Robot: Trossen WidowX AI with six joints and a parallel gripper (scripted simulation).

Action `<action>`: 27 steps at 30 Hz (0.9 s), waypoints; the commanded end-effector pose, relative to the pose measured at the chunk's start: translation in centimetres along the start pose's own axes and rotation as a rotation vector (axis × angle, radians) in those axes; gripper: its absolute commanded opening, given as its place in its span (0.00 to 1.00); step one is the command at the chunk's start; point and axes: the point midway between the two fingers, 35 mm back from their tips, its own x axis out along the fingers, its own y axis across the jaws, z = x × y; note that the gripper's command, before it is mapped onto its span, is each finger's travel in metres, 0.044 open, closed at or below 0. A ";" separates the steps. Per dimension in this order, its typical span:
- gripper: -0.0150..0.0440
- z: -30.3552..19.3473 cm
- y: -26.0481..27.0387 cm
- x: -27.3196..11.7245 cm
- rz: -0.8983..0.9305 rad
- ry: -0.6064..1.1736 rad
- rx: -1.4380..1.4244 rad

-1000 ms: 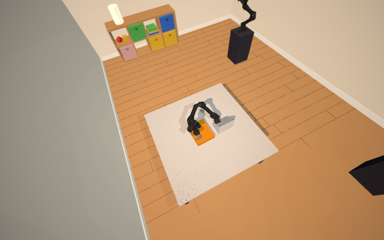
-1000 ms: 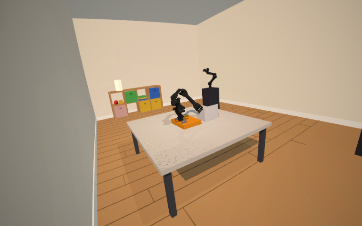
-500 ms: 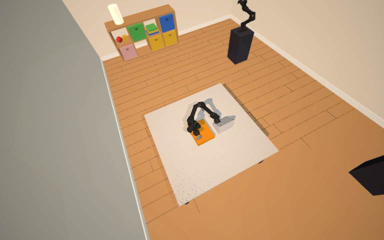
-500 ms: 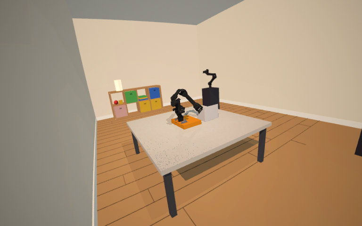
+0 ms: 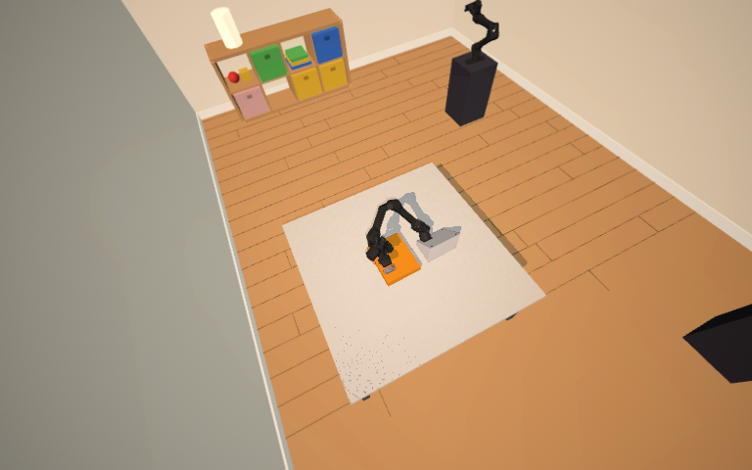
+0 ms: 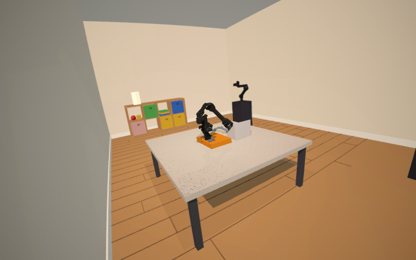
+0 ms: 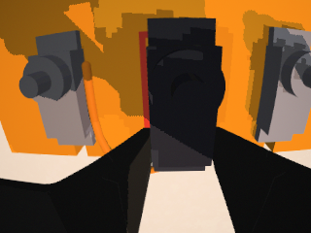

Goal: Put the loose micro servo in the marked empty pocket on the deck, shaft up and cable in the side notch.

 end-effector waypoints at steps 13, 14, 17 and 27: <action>0.25 0.0 0.0 1.5 0.003 0.005 -0.004; 0.25 0.0 0.0 1.6 0.003 0.005 -0.004; 0.25 0.0 0.0 1.9 0.003 0.005 -0.004; 0.25 0.0 0.0 2.9 0.003 0.005 -0.004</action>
